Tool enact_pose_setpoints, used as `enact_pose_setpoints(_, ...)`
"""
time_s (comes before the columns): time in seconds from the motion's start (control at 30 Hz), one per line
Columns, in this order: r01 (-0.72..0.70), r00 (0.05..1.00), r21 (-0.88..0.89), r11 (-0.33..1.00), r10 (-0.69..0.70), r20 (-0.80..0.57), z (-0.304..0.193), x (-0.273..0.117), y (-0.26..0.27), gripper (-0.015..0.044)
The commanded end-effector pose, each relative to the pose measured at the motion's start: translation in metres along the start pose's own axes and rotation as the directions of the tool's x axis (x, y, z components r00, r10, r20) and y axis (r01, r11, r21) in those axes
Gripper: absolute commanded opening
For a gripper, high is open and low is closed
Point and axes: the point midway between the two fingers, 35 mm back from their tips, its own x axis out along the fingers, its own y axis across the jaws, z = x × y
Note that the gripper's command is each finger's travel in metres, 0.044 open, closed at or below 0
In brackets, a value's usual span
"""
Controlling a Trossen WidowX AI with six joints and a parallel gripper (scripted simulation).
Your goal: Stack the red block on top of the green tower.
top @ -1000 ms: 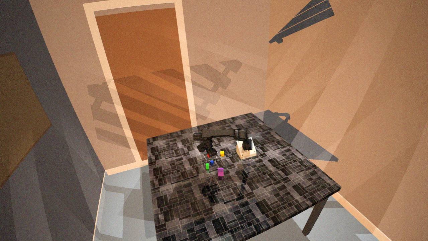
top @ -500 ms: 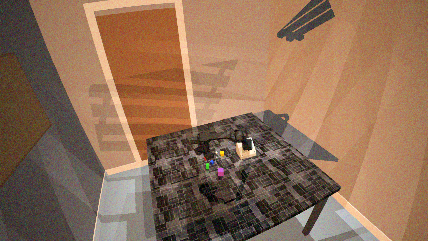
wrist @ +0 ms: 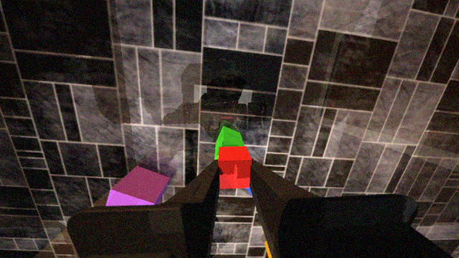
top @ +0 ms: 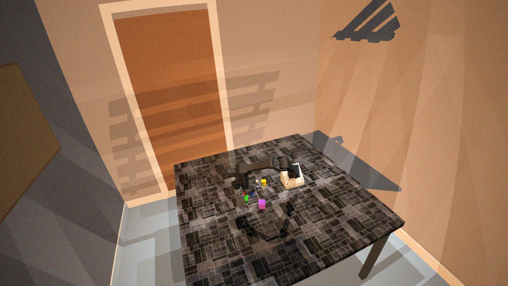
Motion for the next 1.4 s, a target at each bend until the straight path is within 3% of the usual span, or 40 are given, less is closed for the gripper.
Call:
enact_pose_setpoints(0.0, -0.007, 1.0, 0.009, 1.0, 0.007, -0.004, -0.0017, 0.0121, 0.0005, 0.0)
enact_pose_setpoints(1.0, -0.007, 1.0, 0.009, 1.0, 0.007, -0.004, -0.0014, 0.008, 0.0006, 0.0)
enact_pose_setpoints(1.37, -0.004, 1.0, 0.005, 1.0, 0.004, -0.008, -0.0022, 0.012, 0.0005, 0.0289)
